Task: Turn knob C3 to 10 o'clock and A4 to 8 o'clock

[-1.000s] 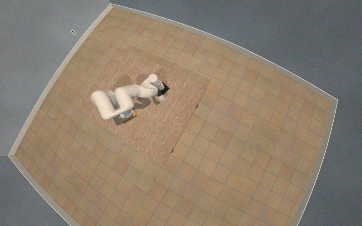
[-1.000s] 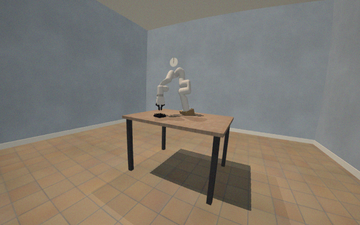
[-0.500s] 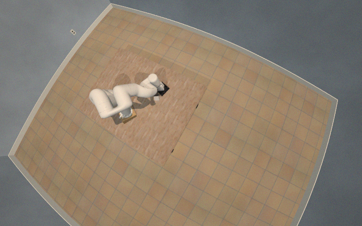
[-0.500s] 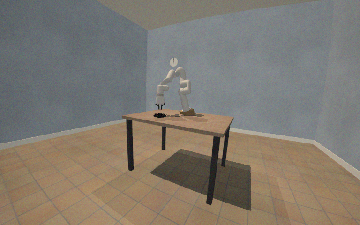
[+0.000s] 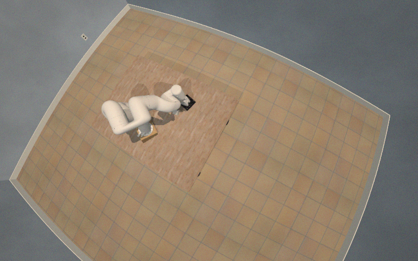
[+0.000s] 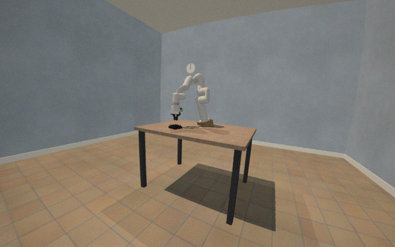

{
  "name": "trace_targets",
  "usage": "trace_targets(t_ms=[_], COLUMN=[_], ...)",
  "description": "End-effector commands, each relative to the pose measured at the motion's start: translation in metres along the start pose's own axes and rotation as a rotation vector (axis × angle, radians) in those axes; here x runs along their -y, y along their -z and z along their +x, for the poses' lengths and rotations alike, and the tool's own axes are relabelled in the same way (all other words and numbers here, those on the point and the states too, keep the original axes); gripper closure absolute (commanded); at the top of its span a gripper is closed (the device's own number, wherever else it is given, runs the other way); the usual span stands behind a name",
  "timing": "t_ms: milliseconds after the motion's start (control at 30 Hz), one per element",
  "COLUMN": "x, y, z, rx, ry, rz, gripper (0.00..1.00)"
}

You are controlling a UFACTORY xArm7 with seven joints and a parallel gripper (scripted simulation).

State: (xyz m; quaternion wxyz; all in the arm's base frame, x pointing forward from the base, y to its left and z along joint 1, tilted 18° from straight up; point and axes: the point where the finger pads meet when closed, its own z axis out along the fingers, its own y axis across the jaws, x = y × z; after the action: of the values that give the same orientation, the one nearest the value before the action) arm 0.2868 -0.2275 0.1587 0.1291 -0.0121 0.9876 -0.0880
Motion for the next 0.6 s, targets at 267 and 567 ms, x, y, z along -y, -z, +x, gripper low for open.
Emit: trace_targets(t_ms=[267,567], x=[0.0007,0.0006], y=[0.0036,0.0038], z=[-0.0005,-0.0004], rx=[-0.001,-0.001], ry=[-0.361,-0.404], rz=[0.012,0.012], gripper=[0.81,0.81])
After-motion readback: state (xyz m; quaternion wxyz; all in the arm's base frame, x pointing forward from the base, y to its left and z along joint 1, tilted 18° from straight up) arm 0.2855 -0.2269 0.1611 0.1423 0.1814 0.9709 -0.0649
